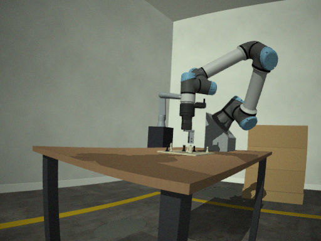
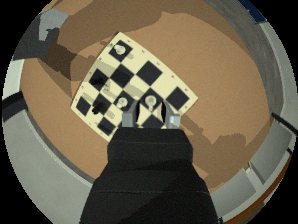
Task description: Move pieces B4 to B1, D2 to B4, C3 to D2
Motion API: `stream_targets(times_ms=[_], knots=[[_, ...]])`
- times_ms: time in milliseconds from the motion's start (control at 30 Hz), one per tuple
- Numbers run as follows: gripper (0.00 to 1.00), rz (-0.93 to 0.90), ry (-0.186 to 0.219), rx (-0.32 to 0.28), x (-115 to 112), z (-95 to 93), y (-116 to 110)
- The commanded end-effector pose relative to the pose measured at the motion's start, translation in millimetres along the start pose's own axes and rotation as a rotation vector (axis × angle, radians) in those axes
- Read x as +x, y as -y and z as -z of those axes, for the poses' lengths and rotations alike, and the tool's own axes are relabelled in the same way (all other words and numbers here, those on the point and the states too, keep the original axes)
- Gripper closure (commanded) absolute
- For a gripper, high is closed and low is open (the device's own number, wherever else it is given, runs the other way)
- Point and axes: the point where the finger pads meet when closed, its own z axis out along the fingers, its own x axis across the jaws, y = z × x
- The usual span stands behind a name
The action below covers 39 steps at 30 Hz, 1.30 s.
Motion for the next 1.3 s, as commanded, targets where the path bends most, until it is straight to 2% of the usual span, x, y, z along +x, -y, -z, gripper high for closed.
stream_targets(times_ms=[0, 700, 900, 1267], knots=[[0.27, 0.0, -0.001, -0.001, 0.2, 0.5, -0.4], [0.27, 0.0, -0.001, -0.001, 0.2, -0.7, -0.4], [0.27, 0.0, -0.001, -0.001, 0.2, -5.1, -0.4], [0.27, 0.0, -0.001, -0.001, 0.3, -26.9, -0.4]])
